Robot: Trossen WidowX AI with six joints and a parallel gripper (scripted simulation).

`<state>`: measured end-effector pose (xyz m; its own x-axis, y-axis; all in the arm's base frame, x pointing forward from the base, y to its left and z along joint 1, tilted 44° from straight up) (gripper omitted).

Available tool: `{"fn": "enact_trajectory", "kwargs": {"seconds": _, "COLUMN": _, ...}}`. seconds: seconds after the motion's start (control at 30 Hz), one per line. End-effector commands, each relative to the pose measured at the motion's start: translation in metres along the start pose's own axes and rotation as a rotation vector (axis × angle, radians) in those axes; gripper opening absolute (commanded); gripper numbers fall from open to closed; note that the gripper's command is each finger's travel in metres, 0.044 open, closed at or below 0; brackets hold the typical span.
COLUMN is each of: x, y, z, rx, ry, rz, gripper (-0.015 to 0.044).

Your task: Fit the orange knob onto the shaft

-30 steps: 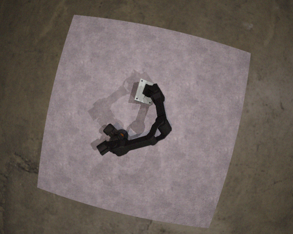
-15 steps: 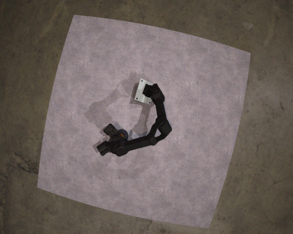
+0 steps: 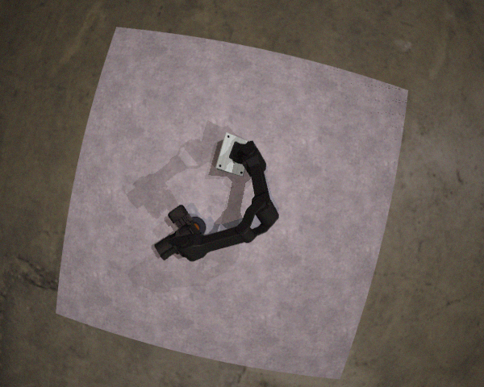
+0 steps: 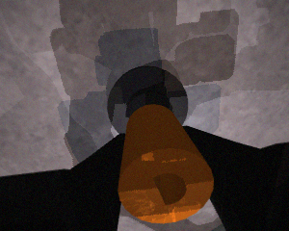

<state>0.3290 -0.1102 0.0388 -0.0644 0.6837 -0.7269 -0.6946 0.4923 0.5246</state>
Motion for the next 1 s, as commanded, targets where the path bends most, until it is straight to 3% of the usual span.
{"fn": "enact_trajectory", "kwargs": {"seconds": 0.0, "x": -0.0004, "y": -0.0011, "z": -0.002, "rx": 0.034, "ry": 0.0, "rz": -0.003, "gripper": 0.0}}
{"fn": "enact_trajectory", "kwargs": {"seconds": 0.97, "x": 0.004, "y": 0.0002, "z": -0.0009, "rx": 0.034, "ry": 0.0, "rz": -0.003, "gripper": 0.0}}
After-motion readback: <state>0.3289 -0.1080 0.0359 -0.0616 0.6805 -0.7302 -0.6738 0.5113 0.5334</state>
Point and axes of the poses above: the point midway between the two fingers, 35 mm back from their tips, its own x axis out along the fingers, its own z axis across the jaws, y = z × x, the point moved 8 cm from there along -x, back along the fingers, and after that the axes turned 12 degrees about x, right-handed, at the moved point
